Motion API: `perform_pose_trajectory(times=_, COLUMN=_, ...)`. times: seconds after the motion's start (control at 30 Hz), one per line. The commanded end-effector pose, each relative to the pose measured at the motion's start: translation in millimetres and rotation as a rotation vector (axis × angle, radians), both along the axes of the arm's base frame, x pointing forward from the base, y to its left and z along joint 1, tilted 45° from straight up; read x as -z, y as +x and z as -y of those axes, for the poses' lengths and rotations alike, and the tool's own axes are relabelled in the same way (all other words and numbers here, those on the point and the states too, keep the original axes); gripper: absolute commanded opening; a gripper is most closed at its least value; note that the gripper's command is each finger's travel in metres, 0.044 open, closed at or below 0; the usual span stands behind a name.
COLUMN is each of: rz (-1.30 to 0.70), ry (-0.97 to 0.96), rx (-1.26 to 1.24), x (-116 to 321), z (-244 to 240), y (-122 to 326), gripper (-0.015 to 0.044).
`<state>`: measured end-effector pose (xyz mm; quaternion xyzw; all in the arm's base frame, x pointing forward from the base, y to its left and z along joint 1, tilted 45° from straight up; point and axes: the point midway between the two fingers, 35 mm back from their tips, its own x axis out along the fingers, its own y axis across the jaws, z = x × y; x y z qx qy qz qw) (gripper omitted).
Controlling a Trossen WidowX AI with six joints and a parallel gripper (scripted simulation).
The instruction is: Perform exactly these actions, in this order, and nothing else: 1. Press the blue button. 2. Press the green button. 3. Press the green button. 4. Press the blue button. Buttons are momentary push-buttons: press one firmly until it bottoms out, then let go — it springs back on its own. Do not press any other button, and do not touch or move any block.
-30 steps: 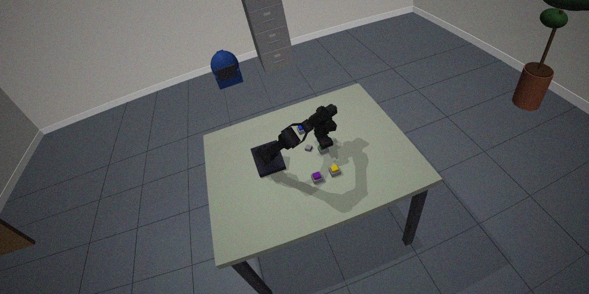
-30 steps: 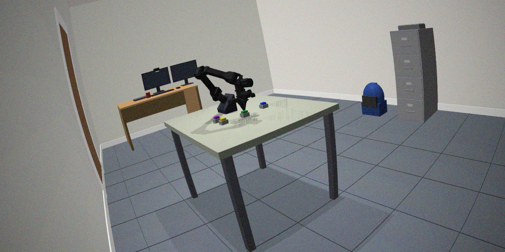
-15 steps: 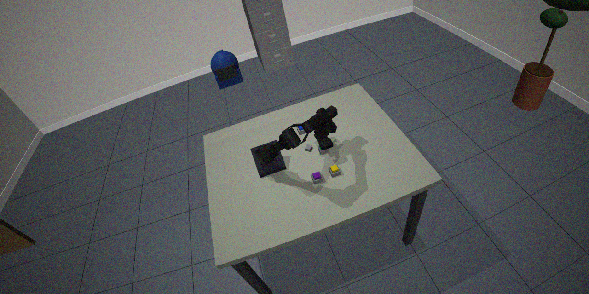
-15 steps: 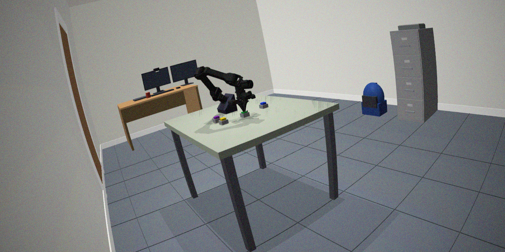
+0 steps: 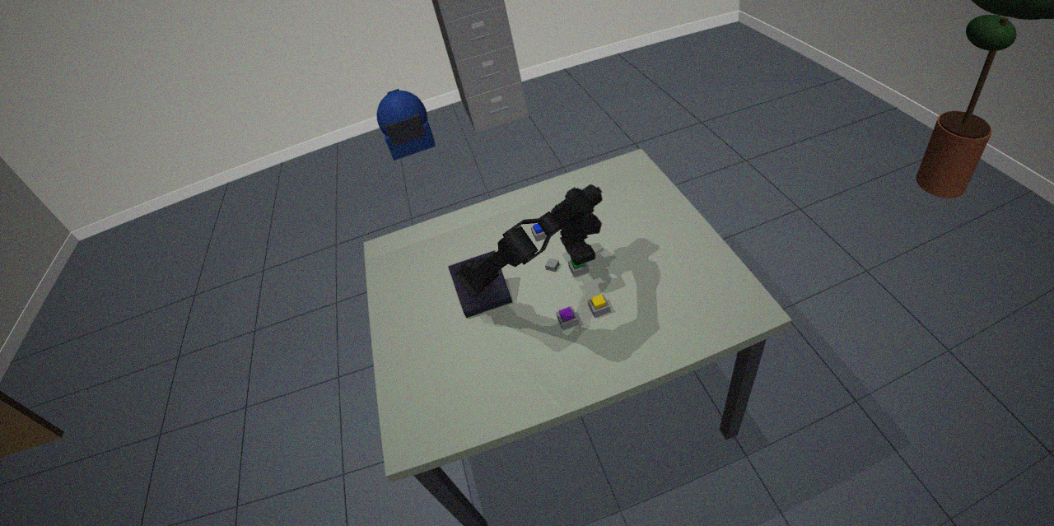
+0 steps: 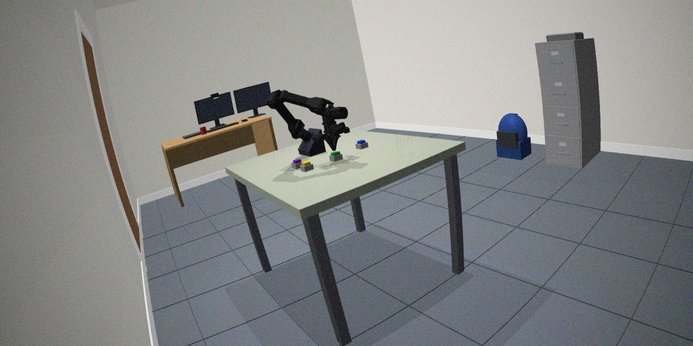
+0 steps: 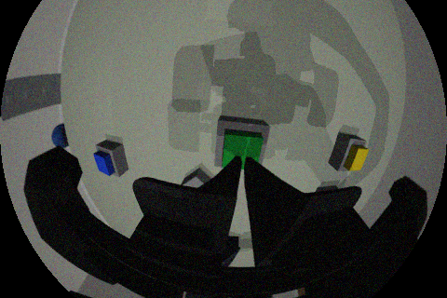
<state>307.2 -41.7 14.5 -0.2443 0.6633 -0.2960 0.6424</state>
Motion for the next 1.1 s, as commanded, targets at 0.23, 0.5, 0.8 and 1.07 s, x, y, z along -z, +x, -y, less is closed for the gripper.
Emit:
perform_pose_trajectory(times=0.23, rz=0.012, ry=0.009, rx=-0.002, x=-53.3, z=-53.5, y=5.5, gripper=0.002)
perform_pose_trajectory(times=0.5, rz=0.013, ry=0.03, rx=-0.008, x=-8.6, z=-112.3, y=4.0, gripper=0.002)
perform_pose_trajectory(times=0.8, rz=0.013, ry=0.023, rx=-0.002, x=83.6, z=-204.3, y=-39.4, gripper=0.002)
perform_pose_trajectory(times=1.07, rz=0.012, ry=0.023, rx=-0.003, x=91.4, z=-197.6, y=-39.2, gripper=0.002)
